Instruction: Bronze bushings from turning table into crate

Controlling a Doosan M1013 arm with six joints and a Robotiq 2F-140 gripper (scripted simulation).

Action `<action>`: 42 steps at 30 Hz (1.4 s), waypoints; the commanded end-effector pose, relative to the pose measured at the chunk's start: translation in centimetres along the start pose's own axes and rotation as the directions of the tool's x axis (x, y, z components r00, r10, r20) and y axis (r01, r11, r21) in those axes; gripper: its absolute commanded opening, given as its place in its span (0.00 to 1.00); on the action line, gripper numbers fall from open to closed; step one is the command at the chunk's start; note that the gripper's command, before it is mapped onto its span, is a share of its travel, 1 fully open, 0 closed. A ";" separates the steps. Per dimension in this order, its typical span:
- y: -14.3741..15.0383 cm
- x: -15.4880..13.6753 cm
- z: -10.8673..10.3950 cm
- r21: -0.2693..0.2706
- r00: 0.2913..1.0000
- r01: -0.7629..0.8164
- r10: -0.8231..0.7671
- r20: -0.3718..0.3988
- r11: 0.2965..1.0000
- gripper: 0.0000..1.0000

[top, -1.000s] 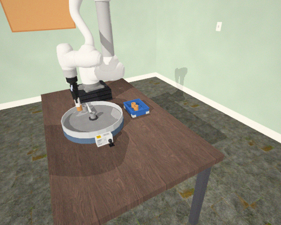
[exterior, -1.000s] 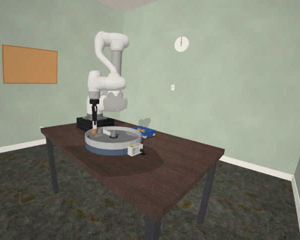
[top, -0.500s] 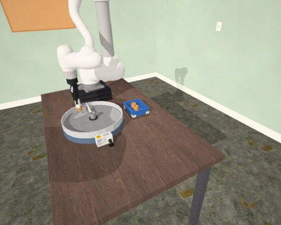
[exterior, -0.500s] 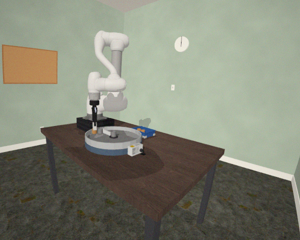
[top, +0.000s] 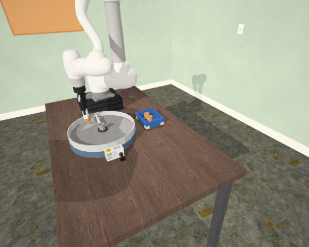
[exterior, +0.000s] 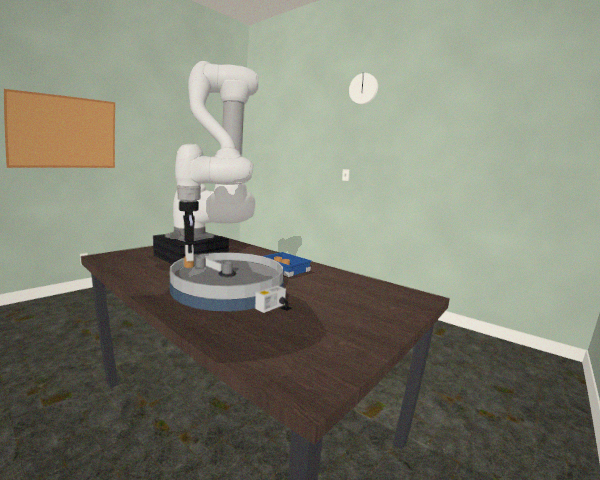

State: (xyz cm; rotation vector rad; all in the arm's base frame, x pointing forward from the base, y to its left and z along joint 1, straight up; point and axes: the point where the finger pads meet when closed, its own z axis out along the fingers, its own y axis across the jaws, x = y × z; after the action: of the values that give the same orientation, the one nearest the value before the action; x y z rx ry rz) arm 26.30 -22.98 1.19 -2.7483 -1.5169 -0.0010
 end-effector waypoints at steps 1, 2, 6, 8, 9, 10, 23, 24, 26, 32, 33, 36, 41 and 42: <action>0.0 0.0 0.0 0.000 1.000 0.000 0.000 0.000 1.000 0.10; 0.0 0.0 0.0 0.000 1.000 0.000 0.000 0.000 1.000 0.10; 0.0 0.0 0.0 0.000 1.000 0.000 0.000 0.000 1.000 0.10; 0.0 0.0 0.0 0.000 1.000 0.000 0.000 0.000 1.000 0.10; 0.0 0.0 0.0 0.000 1.000 0.000 0.000 0.000 1.000 0.10; 0.0 0.0 0.0 0.000 1.000 0.000 0.000 0.000 1.000 0.10; 0.0 0.0 0.0 0.000 1.000 0.000 0.000 0.000 1.000 0.00; 0.0 0.0 0.0 0.000 1.000 0.000 0.000 0.000 1.000 0.00; 0.0 0.0 0.0 0.000 1.000 0.000 0.000 0.000 1.000 0.00; 0.0 0.0 0.0 0.000 1.000 0.000 0.000 0.000 1.000 0.00; 0.0 0.0 0.0 0.000 1.000 0.000 0.000 0.000 1.000 0.00; 0.0 0.0 0.0 0.000 1.000 0.000 0.000 0.000 1.000 0.00; 0.0 0.0 0.0 0.000 1.000 0.000 0.000 0.000 1.000 0.00; 0.0 0.0 0.0 0.000 1.000 0.000 0.000 0.000 1.000 0.00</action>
State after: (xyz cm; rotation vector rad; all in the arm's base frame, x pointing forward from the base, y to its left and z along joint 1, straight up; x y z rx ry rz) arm 26.34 -23.01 1.21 -2.7492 -1.5172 -0.0016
